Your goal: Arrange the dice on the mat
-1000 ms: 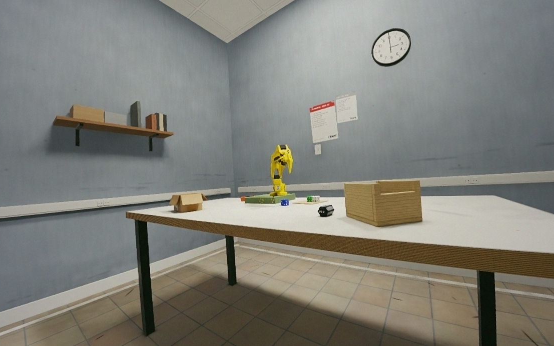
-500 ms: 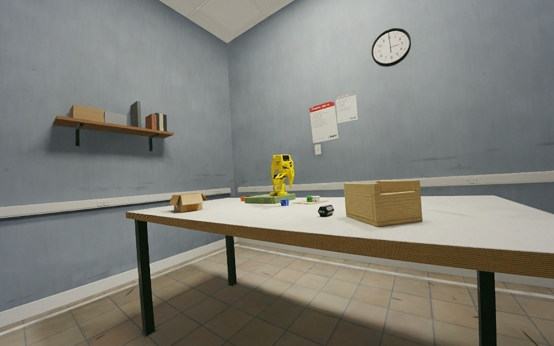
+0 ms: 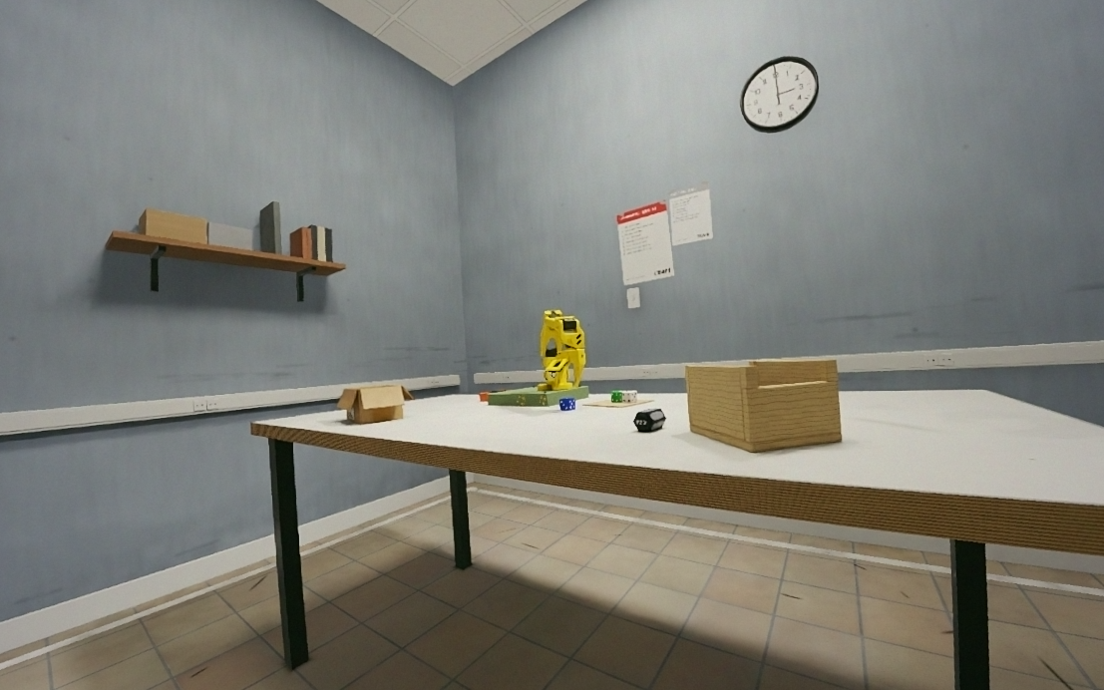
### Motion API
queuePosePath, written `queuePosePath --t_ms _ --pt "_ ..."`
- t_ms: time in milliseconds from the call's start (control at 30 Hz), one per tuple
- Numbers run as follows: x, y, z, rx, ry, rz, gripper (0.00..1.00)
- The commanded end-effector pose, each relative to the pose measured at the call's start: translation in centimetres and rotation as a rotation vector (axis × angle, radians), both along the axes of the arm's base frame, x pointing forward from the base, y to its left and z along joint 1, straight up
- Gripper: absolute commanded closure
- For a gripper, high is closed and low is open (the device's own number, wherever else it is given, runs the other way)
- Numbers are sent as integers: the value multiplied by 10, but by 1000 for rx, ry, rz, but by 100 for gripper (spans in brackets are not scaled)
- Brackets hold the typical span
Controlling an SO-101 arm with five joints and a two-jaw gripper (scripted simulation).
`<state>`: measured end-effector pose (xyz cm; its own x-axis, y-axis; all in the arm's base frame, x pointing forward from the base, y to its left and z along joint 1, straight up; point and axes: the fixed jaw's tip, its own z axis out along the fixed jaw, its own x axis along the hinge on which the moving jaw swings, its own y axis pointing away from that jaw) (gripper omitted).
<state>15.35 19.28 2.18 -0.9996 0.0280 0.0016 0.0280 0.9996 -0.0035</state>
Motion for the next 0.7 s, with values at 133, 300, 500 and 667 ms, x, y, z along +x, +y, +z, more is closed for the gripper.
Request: queuePosePath --t_ms 133,300,500,667 --pt "3 -2 -4 -4 4 -23 65" --pt "3 -2 -4 -4 4 -23 65" --pt "3 -2 -4 -4 4 -23 65" --pt "3 -2 -7 -4 4 -23 65"
